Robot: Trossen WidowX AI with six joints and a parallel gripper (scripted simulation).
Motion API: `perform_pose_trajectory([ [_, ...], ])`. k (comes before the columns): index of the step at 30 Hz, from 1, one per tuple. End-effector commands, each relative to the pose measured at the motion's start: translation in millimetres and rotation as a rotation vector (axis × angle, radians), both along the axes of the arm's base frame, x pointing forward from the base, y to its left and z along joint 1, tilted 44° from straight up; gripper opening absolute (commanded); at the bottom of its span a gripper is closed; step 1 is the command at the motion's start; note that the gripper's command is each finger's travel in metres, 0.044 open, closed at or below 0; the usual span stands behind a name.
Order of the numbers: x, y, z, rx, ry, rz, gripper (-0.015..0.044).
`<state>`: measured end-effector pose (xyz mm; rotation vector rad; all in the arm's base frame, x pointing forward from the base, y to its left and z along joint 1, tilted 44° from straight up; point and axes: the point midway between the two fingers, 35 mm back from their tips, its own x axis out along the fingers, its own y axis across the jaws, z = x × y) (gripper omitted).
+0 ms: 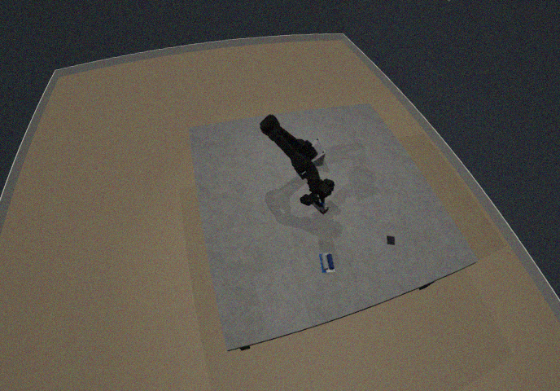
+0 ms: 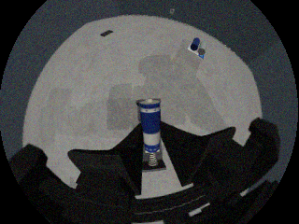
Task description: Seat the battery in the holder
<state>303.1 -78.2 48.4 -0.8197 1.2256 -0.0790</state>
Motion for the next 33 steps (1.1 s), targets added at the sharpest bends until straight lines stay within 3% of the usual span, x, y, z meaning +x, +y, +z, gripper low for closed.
perform_pose_trajectory([
  [1,-3,-1,0,0.004,-0.005,0.01,0.0076],
  [33,-21,-6,4,0.005,0.019,-0.011,0.0076],
])
